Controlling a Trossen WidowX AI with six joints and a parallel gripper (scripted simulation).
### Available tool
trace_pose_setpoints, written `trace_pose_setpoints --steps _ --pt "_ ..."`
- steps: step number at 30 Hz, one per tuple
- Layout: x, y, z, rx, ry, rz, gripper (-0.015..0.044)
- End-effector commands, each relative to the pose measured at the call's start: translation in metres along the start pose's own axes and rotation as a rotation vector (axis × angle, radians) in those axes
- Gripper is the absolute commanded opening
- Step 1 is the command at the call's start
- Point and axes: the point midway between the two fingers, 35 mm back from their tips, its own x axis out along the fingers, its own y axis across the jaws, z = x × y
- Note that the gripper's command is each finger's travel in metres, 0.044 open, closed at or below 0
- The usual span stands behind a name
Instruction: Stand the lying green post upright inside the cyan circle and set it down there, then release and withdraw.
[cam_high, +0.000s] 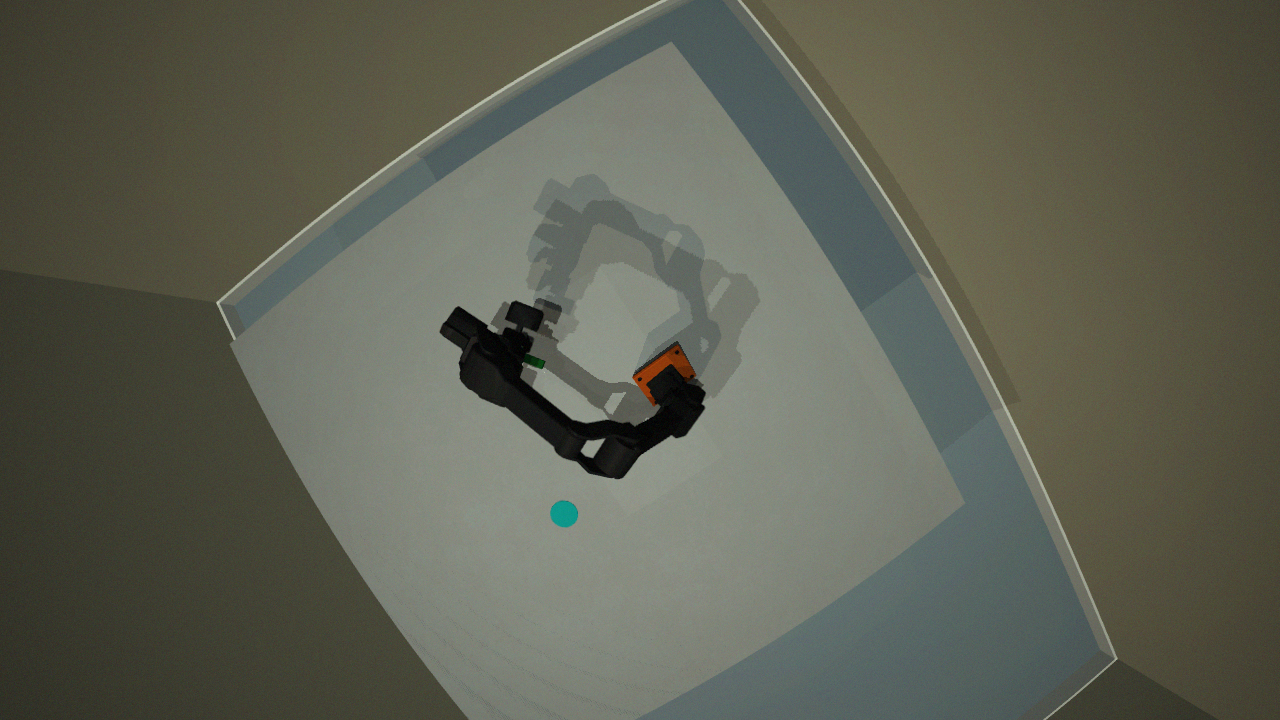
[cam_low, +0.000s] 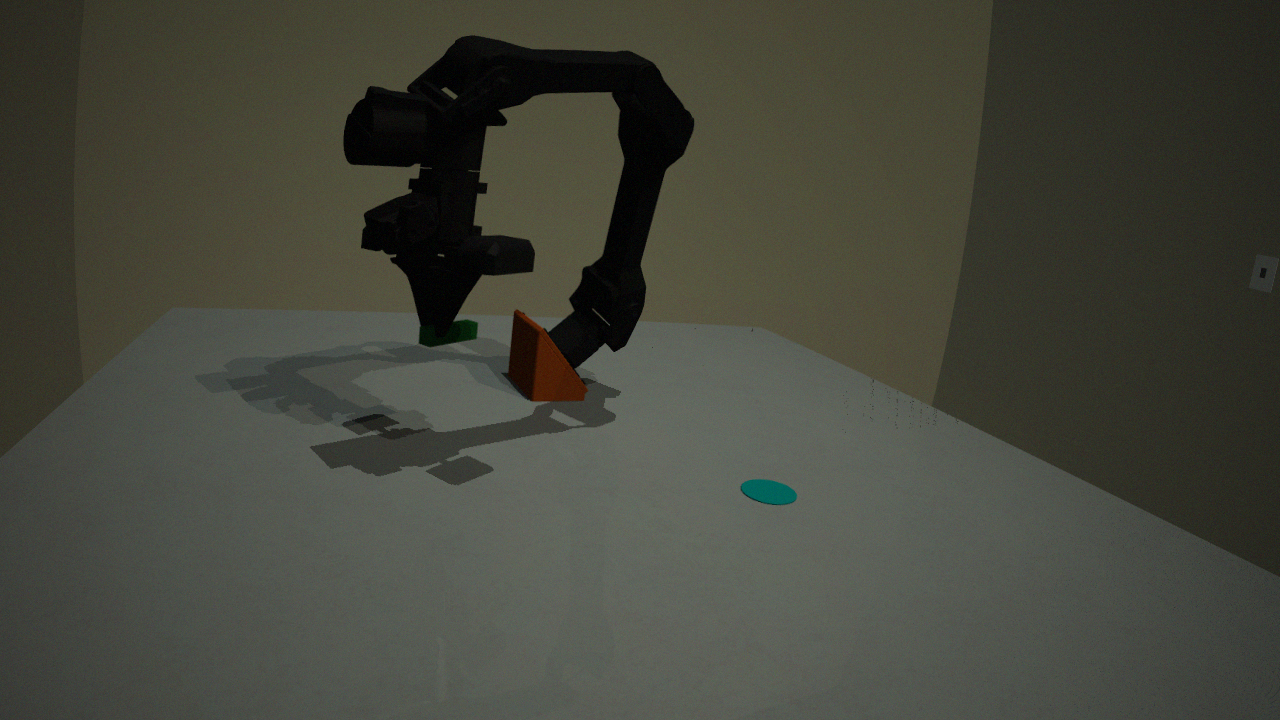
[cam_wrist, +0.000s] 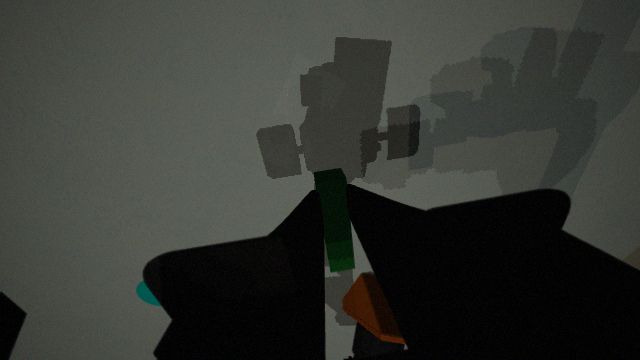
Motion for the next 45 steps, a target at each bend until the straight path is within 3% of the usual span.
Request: trace_pose_setpoints --steps 1,45 --pt "-0.007 0.013 -0.002 -0.027 -0.018 -0.004 0.0023" --pt "-0.030 0.138 -0.046 -0.236 -0.082 -0.012 0.0023"
